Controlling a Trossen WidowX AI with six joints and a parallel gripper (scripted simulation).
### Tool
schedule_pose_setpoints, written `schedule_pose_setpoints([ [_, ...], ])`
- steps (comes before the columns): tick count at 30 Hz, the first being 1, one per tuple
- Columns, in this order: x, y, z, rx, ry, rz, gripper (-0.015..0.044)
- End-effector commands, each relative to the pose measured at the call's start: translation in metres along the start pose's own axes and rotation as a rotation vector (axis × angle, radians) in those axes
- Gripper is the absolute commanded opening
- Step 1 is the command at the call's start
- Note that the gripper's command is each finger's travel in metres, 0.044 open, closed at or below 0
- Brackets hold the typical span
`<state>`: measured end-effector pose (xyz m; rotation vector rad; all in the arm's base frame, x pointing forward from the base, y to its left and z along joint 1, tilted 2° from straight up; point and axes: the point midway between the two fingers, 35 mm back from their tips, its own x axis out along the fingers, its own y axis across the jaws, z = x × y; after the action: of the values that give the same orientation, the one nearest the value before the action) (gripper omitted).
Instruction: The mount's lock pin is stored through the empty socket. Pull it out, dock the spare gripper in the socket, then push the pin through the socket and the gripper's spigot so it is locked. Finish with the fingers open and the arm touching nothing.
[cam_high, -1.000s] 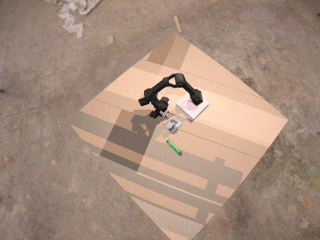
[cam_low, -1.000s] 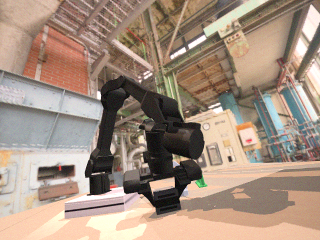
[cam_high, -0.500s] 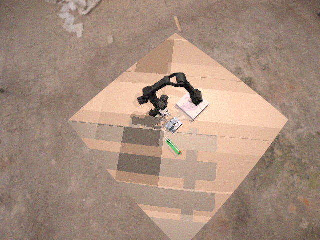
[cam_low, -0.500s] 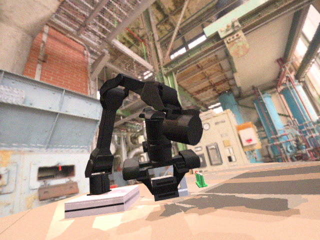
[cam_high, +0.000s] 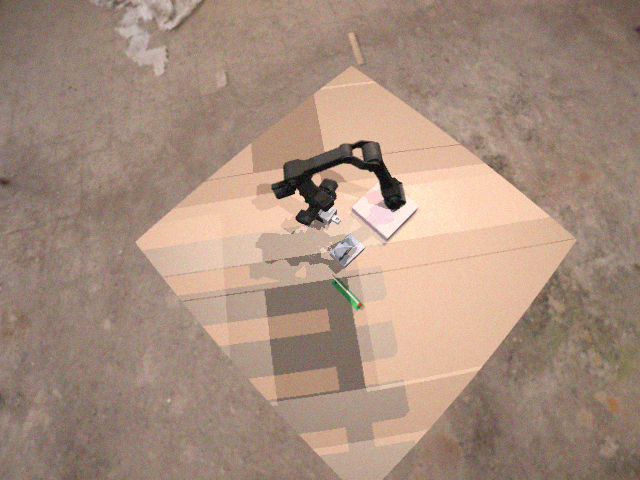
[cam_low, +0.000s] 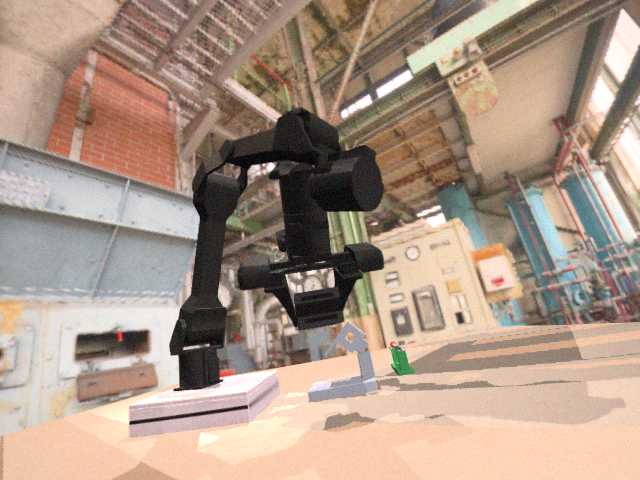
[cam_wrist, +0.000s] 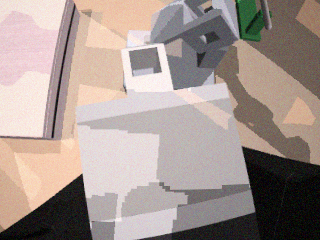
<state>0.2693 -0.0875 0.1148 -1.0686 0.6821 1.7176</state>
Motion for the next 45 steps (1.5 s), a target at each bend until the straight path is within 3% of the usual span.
schedule_pose_setpoints([
  [1,-0.007,0.001,0.006,-0.001,0.000,-0.004,0.0000],
  [11,0.000,0.000,0.003,0.007,0.004,0.010,0.0000],
  [21,0.017,0.002,0.023,0.110,0.069,0.161,0.0000],
  [45,0.045,0.015,0.062,0.334,0.370,0.409,0.0000],
])
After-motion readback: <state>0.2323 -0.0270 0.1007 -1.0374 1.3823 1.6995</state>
